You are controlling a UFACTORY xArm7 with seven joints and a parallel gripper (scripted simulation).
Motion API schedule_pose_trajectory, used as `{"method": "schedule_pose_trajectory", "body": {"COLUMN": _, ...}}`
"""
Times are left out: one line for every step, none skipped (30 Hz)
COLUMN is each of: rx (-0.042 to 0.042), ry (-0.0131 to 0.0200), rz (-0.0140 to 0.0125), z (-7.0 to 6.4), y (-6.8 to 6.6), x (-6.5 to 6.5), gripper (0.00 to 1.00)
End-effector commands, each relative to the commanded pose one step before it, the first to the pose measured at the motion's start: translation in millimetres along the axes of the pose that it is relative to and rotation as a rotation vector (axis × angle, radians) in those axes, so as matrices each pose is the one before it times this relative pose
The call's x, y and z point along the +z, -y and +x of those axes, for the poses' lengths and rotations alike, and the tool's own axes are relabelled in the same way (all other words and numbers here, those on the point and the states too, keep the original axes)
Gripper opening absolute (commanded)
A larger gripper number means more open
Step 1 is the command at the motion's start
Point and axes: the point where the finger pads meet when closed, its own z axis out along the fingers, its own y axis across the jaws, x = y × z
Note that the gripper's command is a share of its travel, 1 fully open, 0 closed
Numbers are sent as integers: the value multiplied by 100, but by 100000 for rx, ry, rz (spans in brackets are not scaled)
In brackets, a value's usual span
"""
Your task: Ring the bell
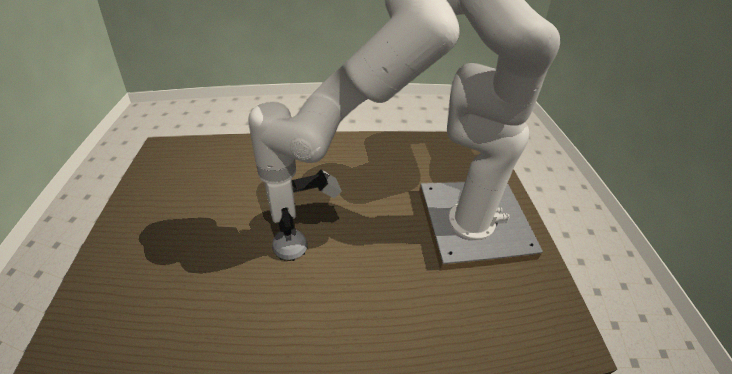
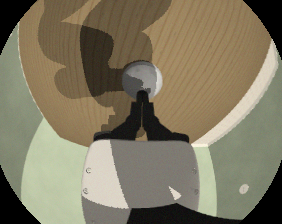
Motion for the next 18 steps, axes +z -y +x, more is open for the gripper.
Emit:
{"method": "schedule_pose_trajectory", "body": {"rx": 23, "ry": 370, "rz": 24, "z": -135, "y": 34, "x": -72, "gripper": 0}}
{"method": "schedule_pose_trajectory", "body": {"rx": -1, "ry": 1, "rz": 0, "z": -1, "y": 0, "x": 63, "gripper": 0}}
{"method": "schedule_pose_trajectory", "body": {"rx": -1, "ry": 1, "rz": 0, "z": 0, "y": 0, "x": 87, "gripper": 0}}
{"method": "schedule_pose_trajectory", "body": {"rx": 0, "ry": 0, "rz": 0, "z": 0, "y": 0, "x": 107, "gripper": 0}}
{"method": "schedule_pose_trajectory", "body": {"rx": 1, "ry": -1, "rz": 0, "z": 1, "y": 0, "x": 120, "gripper": 0}}
{"method": "schedule_pose_trajectory", "body": {"rx": 0, "ry": 0, "rz": 0, "z": 0, "y": 0, "x": 125, "gripper": 0}}
{"method": "schedule_pose_trajectory", "body": {"rx": -1, "ry": 1, "rz": 0, "z": -1, "y": 0, "x": 120, "gripper": 0}}
{"method": "schedule_pose_trajectory", "body": {"rx": 0, "ry": 0, "rz": 0, "z": 0, "y": 0, "x": 108, "gripper": 0}}
{"method": "schedule_pose_trajectory", "body": {"rx": 0, "ry": 0, "rz": 0, "z": 0, "y": 0, "x": 0, "gripper": 0}}
{"method": "schedule_pose_trajectory", "body": {"rx": 0, "ry": 0, "rz": 0, "z": 0, "y": 0, "x": 0, "gripper": 0}}
{"method": "schedule_pose_trajectory", "body": {"rx": 1, "ry": -1, "rz": 0, "z": 0, "y": 0, "x": 89, "gripper": 0}}
{"method": "schedule_pose_trajectory", "body": {"rx": 1, "ry": -1, "rz": 0, "z": 1, "y": 0, "x": 65, "gripper": 0}}
{"method": "schedule_pose_trajectory", "body": {"rx": 1, "ry": -1, "rz": 0, "z": 0, "y": 0, "x": 39, "gripper": 0}}
{"method": "schedule_pose_trajectory", "body": {"rx": 0, "ry": 0, "rz": 0, "z": 0, "y": 0, "x": 17, "gripper": 0}}
{"method": "schedule_pose_trajectory", "body": {"rx": 0, "ry": 0, "rz": 0, "z": 0, "y": 0, "x": 3, "gripper": 0}}
{"method": "schedule_pose_trajectory", "body": {"rx": 0, "ry": 0, "rz": 0, "z": 0, "y": 0, "x": 0, "gripper": 0}}
{"method": "schedule_pose_trajectory", "body": {"rx": 0, "ry": 0, "rz": 0, "z": 0, "y": 0, "x": 0, "gripper": 0}}
{"method": "schedule_pose_trajectory", "body": {"rx": 0, "ry": 0, "rz": 0, "z": 0, "y": 0, "x": 0, "gripper": 0}}
